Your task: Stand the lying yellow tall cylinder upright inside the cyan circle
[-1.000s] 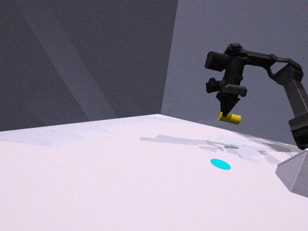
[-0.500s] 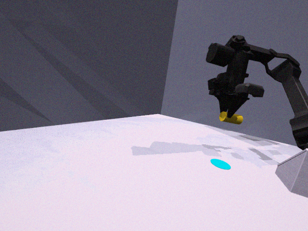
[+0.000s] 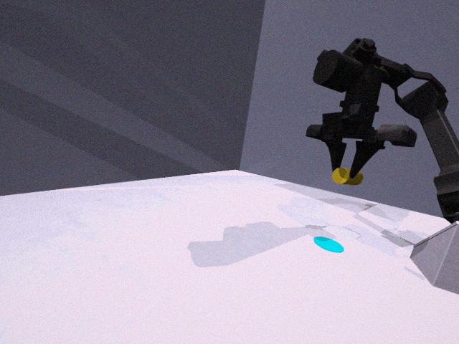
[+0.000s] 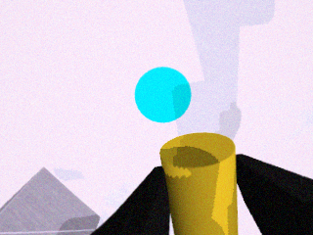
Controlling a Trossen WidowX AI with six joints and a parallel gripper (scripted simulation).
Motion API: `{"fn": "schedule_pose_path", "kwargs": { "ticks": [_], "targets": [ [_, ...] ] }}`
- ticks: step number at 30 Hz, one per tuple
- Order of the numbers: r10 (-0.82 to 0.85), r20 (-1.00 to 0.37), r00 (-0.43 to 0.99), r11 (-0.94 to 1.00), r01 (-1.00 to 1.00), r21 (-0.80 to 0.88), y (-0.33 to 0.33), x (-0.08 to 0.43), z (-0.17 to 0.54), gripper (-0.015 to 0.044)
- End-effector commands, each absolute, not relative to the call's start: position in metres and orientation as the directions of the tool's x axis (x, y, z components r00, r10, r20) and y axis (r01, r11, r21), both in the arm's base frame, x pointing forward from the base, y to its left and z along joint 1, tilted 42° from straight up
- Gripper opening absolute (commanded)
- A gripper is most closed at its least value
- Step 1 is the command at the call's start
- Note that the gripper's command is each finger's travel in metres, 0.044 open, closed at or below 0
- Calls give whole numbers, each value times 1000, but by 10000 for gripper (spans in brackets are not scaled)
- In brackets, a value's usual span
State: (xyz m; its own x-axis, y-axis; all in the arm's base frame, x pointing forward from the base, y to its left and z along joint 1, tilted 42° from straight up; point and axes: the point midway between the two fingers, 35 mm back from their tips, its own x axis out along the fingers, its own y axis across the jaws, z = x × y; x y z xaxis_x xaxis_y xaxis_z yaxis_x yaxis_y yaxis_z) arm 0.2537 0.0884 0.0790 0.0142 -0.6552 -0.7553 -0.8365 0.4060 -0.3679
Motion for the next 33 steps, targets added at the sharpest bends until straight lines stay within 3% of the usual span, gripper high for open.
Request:
{"fn": "schedule_pose_path", "kwargs": {
  "ticks": [1,33],
  "targets": [
    [-660,-751,7,340,-888,-308,95,250,72,105],
    [-521,-850,-79,407,-898,-166,86,240,60,105]
  ]
}}
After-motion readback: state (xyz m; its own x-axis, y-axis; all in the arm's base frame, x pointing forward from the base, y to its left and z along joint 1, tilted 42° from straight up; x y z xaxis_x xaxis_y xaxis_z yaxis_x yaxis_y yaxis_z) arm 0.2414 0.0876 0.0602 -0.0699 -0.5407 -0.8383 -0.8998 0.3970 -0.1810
